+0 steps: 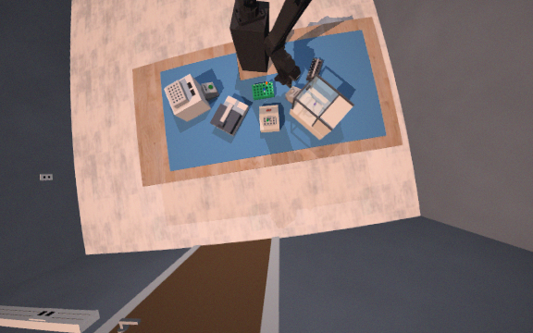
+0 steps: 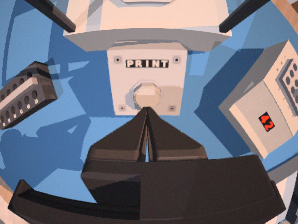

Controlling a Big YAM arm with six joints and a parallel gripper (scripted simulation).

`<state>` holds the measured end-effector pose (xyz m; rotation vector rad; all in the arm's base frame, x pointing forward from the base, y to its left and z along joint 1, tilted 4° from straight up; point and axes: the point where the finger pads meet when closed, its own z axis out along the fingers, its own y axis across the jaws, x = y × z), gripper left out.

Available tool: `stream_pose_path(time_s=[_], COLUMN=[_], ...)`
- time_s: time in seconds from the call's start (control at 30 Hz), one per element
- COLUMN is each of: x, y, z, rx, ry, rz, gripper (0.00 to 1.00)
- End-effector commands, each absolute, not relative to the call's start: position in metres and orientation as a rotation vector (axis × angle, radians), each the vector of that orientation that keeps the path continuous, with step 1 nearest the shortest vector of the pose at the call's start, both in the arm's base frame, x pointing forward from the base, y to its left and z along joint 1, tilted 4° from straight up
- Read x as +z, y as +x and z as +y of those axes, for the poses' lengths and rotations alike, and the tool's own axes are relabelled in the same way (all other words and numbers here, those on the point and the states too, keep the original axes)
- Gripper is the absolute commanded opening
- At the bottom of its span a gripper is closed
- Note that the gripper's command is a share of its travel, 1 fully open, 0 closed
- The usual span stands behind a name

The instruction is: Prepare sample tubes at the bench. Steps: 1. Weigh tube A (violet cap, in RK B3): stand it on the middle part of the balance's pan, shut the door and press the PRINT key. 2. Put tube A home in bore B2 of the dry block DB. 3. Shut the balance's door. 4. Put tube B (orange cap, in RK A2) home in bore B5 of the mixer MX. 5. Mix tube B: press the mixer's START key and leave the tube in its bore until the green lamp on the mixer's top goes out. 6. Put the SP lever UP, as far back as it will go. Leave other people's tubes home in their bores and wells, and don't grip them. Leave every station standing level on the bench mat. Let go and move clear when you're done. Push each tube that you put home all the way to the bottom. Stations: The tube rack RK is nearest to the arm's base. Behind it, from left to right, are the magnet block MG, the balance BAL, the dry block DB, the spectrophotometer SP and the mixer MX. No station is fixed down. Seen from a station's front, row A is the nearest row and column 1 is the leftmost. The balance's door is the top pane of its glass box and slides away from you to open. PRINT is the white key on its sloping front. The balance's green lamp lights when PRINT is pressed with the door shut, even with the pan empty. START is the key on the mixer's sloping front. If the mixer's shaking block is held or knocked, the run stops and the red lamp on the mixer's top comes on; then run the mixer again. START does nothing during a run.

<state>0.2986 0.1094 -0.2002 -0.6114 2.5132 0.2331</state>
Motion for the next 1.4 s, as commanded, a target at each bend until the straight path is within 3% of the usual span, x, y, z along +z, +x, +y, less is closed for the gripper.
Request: stream_pose_path(time_s=[0.0,1.37], x=[-0.1973,-0.2034], y=[0.3057,0.3029], z=[0.1145,0.1149], rx=[0.237,0.238], ry=[-0.604,-0.608], rz=[2.485,2.497], gripper=[0.00,0.00])
